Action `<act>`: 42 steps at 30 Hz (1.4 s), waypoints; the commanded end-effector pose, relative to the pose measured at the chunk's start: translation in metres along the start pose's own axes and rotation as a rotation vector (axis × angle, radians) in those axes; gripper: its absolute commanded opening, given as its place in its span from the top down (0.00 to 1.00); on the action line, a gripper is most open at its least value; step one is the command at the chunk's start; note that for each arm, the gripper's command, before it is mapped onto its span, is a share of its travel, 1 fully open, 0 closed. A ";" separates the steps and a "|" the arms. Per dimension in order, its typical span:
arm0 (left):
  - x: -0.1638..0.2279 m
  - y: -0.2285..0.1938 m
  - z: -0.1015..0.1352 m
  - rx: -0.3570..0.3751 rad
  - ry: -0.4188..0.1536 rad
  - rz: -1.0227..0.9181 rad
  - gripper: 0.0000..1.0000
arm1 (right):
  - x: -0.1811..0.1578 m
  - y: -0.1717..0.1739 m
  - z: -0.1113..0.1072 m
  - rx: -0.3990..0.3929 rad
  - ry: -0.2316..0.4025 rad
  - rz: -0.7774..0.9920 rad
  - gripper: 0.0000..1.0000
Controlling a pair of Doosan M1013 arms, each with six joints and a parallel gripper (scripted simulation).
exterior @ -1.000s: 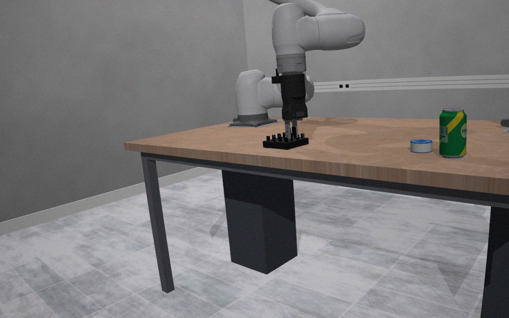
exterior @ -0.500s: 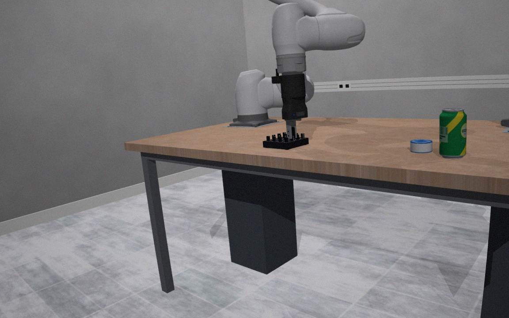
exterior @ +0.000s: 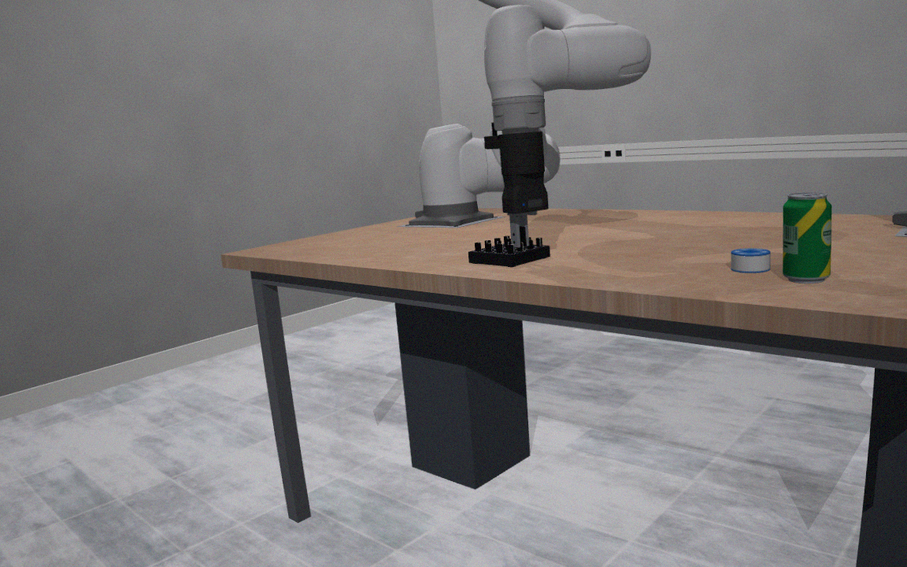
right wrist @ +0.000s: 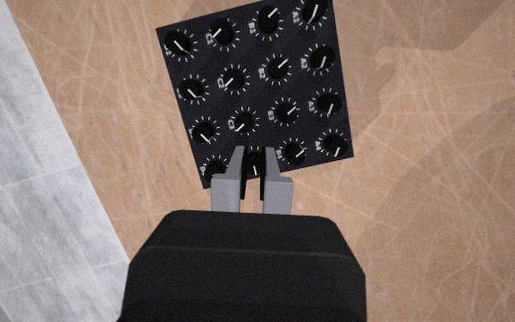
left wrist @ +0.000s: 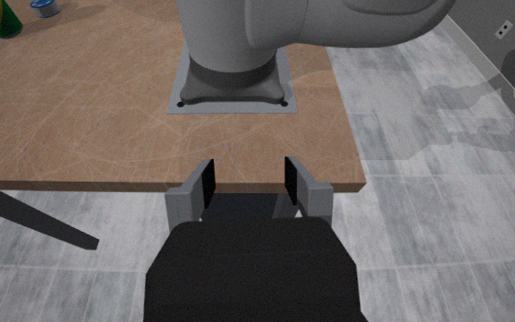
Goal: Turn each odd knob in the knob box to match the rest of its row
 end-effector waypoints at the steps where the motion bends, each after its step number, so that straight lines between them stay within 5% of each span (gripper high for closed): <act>1: 0.002 0.001 -0.003 -0.012 0.000 -0.011 0.00 | 0.002 0.002 0.002 -0.002 -0.005 0.001 0.70; 18: 0.002 0.001 -0.003 -0.012 0.000 -0.011 0.00 | -0.002 0.001 0.001 -0.002 -0.005 0.193 0.70; 42: 0.002 0.001 -0.003 -0.012 0.000 -0.011 0.00 | -0.001 -0.001 0.002 -0.003 -0.004 0.754 0.70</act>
Point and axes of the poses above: on each arm, the point where the finger pads meet when closed, its own z axis out along the fingers, its own x axis across the jaws, y = z × x, the point moved 2 cm from there along -z, back along the fingers, and after that the axes turned 3 degrees about -z, right-handed, at the moved point
